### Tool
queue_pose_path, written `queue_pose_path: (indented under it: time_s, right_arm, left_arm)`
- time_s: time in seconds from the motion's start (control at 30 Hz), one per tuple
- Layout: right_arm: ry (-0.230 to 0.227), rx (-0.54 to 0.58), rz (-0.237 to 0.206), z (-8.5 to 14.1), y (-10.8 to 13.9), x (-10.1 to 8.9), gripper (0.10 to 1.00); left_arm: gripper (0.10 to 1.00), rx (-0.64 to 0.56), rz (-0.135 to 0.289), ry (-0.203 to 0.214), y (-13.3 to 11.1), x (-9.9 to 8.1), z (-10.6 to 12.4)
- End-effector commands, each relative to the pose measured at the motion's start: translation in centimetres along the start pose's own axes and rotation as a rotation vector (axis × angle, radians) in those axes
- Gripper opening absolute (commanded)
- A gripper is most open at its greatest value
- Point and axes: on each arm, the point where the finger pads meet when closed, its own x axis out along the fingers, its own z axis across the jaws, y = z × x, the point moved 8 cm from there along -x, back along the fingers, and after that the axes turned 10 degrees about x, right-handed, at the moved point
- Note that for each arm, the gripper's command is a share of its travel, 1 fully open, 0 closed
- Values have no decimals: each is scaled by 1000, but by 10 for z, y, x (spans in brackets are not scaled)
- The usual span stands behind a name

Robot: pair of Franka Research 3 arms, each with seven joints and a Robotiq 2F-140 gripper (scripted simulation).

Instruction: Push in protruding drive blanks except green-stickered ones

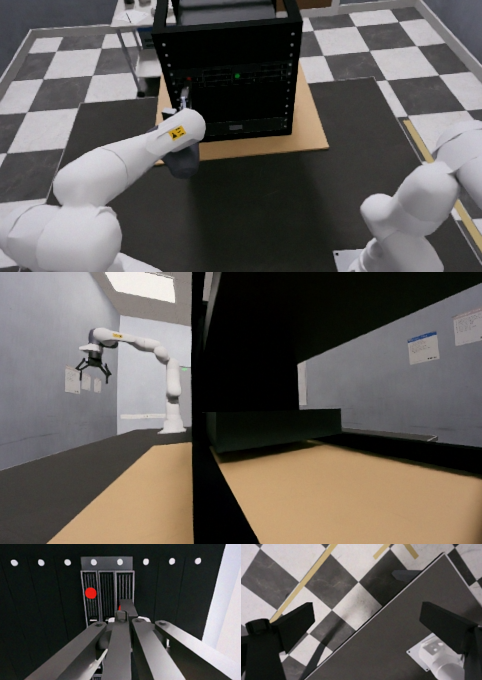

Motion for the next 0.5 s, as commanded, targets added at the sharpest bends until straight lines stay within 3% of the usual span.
queue_pose_path:
  time_s: [0.0, 0.47]
  right_arm:
    - [-1, -4, -4, 0, 0, 1, 1000]
    - [-1, -4, -4, 0, 0, 1, 1000]
  left_arm:
    - [99, -4, -4, 2, -2, 0, -1]
    - [99, -4, -4, 2, -4, 0, -2]
